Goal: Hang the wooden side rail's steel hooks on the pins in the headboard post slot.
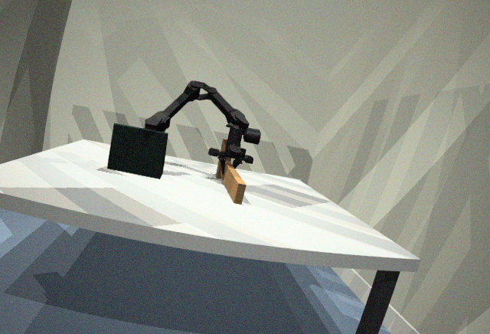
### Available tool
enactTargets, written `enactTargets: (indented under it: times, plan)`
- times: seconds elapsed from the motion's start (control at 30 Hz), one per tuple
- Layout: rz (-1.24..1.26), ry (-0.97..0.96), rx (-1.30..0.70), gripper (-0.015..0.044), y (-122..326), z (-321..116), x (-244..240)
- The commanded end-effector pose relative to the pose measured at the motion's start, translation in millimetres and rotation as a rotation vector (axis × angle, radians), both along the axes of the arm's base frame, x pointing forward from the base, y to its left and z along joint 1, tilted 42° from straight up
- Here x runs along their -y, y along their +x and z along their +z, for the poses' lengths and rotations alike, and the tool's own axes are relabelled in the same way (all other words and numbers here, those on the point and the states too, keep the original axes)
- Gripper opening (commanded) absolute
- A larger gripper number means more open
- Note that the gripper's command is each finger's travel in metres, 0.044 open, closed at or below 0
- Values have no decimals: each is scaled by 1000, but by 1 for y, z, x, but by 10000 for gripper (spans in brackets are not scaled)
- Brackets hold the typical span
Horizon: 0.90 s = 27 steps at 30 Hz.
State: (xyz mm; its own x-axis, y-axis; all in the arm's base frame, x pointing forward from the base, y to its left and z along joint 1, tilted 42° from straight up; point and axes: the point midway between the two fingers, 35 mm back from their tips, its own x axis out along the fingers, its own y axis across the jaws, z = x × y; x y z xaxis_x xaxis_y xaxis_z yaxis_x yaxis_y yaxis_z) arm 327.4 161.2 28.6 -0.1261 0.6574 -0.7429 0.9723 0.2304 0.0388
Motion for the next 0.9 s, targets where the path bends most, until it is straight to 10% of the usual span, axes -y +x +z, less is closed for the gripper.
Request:
enactTargets:
  times: [0.0,0.87]
  plan:
    - [-5,4,17,0,3,7,1]
    - [-5,4,17,0,3,8,-2]
